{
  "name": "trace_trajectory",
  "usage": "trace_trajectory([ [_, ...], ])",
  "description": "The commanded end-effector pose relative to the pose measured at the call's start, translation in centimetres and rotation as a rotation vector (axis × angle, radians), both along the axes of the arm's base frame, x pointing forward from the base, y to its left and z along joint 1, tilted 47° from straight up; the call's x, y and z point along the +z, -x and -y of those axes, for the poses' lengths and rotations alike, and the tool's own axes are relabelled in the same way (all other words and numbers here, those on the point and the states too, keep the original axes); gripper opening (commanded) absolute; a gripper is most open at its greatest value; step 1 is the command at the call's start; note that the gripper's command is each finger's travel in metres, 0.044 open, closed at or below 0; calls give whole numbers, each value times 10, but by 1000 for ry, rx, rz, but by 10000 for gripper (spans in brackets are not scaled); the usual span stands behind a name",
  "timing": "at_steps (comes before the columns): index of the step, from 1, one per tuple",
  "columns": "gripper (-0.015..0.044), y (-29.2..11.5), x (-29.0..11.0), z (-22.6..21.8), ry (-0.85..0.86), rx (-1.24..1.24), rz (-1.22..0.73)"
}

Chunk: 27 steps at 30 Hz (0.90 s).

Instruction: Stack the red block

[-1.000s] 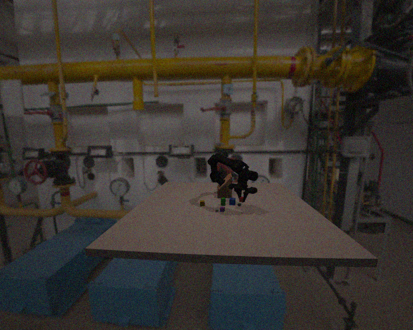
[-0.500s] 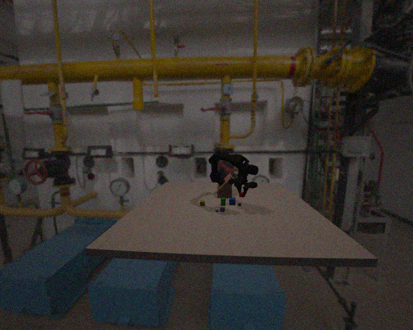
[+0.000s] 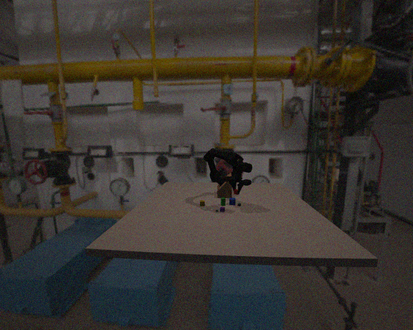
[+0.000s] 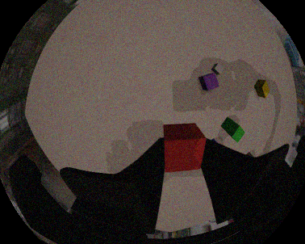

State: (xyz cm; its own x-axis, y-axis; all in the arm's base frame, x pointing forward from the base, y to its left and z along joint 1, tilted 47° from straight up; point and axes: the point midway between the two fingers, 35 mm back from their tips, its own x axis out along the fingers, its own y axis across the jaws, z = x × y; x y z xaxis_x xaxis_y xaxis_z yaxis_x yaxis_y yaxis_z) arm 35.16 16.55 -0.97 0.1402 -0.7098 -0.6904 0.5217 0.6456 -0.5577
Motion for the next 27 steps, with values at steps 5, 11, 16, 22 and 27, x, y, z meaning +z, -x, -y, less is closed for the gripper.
trace_trajectory([
  [5,0,16,15,11,-9,-2,4],
  [11,0,30,25,23,-8,-2,3],
  [16,0,43,32,33,-7,-2,2],
  [22,0,59,40,46,-7,-2,1],
  [27,0,72,45,57,-6,-2,1],
])
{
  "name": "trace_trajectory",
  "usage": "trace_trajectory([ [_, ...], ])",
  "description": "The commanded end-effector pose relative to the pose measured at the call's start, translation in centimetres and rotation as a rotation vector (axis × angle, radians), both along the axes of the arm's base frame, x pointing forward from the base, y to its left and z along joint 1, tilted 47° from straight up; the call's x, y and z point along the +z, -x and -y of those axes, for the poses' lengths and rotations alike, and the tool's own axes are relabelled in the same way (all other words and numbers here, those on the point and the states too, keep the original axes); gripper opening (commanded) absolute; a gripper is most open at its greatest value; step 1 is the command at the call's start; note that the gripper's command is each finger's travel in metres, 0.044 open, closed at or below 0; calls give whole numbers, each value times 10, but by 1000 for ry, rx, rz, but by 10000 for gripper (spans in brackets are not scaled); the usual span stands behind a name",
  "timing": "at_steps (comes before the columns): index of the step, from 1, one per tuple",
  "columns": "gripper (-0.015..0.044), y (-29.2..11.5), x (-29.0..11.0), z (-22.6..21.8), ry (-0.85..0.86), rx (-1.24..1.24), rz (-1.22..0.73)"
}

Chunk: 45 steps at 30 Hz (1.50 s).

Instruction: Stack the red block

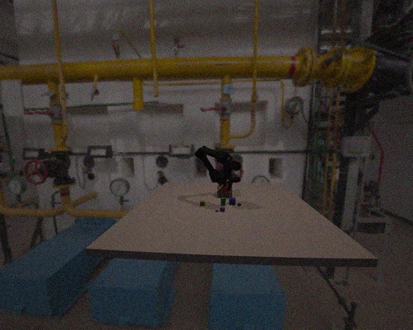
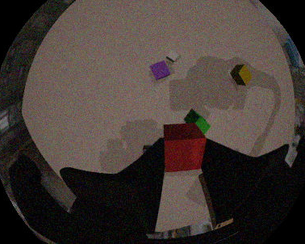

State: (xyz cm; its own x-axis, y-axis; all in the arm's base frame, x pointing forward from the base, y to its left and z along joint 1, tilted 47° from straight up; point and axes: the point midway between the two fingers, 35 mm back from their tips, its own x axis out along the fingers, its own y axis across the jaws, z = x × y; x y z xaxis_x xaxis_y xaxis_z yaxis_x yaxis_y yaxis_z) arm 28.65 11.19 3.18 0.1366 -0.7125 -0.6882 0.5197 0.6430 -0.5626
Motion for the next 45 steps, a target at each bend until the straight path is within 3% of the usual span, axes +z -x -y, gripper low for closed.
trace_trajectory([
  [1,0,10,4,6,-10,-2,5],
  [13,0,43,12,33,-8,-2,3],
  [34,0,37,-34,76,-6,-1,4],
  [45,0,37,-35,78,-6,-2,4],
])
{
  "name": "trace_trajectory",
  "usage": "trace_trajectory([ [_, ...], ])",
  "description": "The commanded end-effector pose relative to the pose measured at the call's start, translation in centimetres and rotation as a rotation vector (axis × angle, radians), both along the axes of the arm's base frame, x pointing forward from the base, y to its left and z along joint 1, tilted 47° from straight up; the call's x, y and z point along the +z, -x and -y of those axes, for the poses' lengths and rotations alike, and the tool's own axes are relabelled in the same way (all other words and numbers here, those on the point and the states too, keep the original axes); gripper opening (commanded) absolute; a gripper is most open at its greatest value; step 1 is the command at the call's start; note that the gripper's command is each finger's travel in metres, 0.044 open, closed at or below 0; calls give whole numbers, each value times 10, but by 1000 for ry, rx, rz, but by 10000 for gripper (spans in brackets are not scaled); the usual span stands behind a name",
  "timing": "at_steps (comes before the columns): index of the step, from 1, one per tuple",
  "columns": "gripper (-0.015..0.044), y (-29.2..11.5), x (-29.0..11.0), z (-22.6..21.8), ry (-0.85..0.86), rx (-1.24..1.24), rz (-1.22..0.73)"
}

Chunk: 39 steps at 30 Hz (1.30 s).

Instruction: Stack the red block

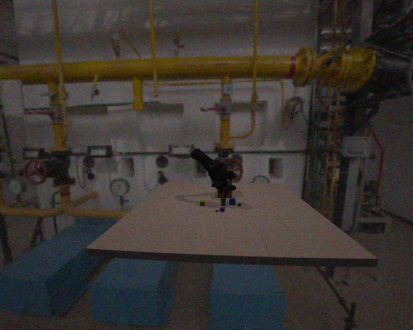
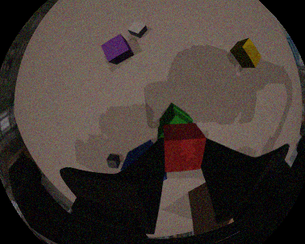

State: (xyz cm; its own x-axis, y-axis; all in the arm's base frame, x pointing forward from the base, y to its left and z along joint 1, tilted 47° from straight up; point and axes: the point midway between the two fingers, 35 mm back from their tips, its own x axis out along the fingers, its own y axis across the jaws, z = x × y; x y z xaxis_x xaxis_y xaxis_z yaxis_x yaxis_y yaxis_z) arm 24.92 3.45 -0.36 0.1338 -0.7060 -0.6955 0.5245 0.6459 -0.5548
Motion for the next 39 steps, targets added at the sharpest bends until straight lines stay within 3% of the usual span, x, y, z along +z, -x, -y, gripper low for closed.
trace_trajectory([
  [1,0,-1,0,1,5,4,2],
  [18,0,-1,3,-3,4,4,2],
  [34,420,0,0,0,1,1,-1],
  [39,440,0,0,0,1,1,-1],
])
